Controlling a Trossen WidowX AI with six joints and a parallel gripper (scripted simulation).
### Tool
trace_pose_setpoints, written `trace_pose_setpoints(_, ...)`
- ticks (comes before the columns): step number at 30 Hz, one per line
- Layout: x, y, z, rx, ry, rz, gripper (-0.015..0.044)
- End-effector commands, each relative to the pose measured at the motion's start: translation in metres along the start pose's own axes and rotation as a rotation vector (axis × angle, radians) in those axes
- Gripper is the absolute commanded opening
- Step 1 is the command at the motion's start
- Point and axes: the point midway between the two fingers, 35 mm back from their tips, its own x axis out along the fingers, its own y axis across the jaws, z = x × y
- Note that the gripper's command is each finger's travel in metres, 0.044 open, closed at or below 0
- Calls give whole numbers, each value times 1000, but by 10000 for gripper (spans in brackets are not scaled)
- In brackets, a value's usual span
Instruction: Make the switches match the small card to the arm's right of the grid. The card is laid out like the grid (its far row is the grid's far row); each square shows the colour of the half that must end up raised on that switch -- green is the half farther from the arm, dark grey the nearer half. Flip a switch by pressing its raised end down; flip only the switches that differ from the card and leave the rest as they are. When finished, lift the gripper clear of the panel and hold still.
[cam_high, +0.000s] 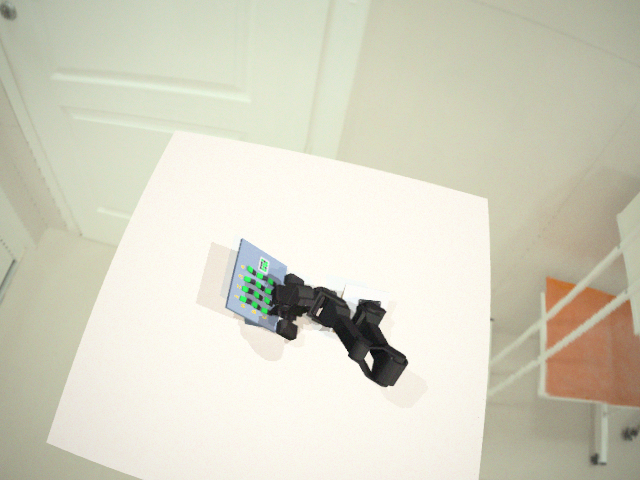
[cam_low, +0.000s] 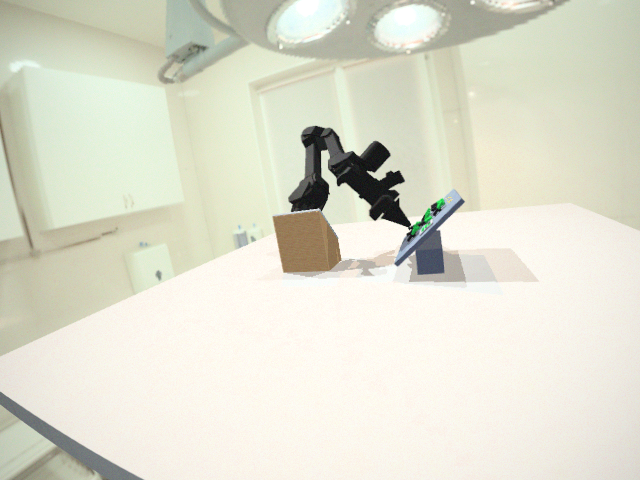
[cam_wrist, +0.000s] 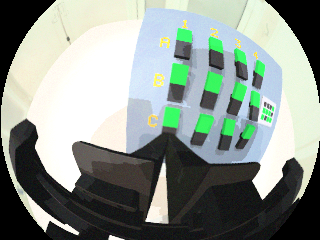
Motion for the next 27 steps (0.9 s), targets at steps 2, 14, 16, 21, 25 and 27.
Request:
trace_pose_setpoints(2, 1, -1, -1, 5, -1, -5, 0)
trace_pose_setpoints(14, 2, -1, -1, 5, -1, -5, 0)
trace_pose_setpoints(16, 2, -1, -1, 5, -1, -5, 0)
trace_pose_setpoints(21, 3, -1, -1, 5, -1, -5, 0)
trace_pose_setpoints(25, 4, -1, -1, 5, -1, -4, 0)
trace_pose_setpoints(27, 4, -1, -1, 5, -1, -4, 0)
